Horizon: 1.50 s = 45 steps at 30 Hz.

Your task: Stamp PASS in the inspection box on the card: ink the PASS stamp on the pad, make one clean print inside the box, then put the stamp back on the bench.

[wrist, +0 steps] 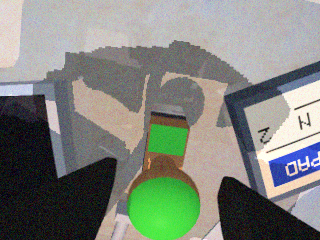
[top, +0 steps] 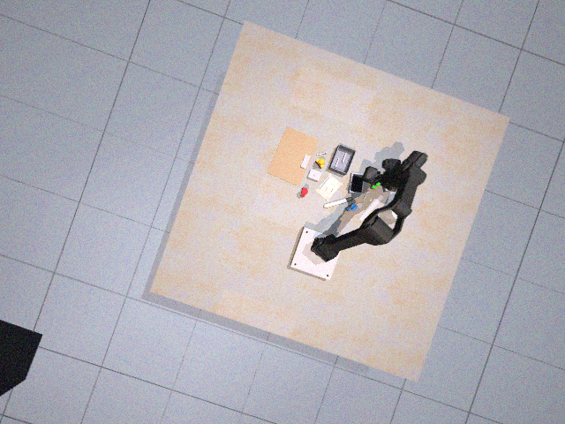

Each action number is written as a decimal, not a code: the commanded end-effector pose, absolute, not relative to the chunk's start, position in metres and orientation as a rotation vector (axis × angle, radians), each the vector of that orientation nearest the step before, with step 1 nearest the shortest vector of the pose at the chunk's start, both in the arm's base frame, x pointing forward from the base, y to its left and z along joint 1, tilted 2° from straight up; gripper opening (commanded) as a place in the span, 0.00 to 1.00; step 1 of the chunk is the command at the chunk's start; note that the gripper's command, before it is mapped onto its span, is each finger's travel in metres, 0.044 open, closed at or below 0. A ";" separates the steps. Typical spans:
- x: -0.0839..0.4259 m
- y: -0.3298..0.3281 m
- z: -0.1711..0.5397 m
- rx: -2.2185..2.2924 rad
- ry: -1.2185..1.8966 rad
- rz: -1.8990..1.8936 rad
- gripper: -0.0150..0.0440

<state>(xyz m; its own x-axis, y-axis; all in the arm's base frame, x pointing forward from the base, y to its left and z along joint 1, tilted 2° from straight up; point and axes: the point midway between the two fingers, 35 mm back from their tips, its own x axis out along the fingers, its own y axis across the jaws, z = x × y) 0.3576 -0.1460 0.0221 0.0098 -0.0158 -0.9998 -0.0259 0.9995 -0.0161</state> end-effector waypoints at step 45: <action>0.356 -0.145 0.014 -0.030 1.569 0.010 0.25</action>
